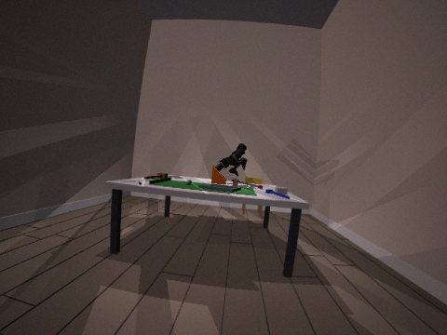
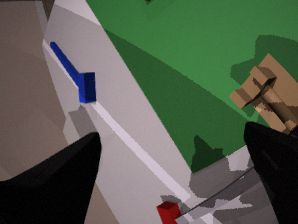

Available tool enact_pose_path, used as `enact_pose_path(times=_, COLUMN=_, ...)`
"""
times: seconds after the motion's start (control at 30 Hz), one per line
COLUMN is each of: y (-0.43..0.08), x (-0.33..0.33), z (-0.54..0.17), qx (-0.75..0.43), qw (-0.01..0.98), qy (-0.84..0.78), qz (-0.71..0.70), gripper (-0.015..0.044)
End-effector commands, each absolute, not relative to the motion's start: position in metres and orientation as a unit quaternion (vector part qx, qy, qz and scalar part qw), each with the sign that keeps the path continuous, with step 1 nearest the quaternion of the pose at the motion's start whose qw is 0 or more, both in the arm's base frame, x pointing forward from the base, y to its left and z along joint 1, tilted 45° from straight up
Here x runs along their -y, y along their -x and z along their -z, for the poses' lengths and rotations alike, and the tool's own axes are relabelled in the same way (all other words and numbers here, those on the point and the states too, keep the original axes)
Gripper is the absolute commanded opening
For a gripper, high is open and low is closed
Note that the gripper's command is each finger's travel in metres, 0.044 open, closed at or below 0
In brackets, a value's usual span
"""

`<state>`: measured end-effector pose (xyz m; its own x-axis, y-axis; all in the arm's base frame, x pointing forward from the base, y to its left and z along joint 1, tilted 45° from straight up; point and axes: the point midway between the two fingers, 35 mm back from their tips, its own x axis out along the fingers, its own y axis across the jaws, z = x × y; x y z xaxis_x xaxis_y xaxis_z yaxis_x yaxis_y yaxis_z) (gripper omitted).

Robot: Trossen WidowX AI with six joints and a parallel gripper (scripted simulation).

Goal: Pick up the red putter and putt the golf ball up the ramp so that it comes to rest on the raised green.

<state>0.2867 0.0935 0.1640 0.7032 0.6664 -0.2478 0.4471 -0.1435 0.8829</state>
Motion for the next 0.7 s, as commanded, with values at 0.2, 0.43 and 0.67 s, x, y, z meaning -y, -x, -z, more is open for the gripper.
enact_pose_path(times=0.2, y=-0.294, x=-0.08, z=-0.157, qx=-0.375, qw=0.646, qy=-0.654, qz=-0.119, gripper=0.044)
enact_pose_path(times=0.43, y=-0.294, x=-0.096, z=-0.155, qx=-0.398, qw=0.783, qy=-0.42, qz=-0.227, gripper=0.044)
enact_pose_path(times=0.67, y=-0.286, x=-0.113, z=-0.157, qx=-0.38, qw=0.834, qy=-0.161, qz=-0.365, gripper=0.044)
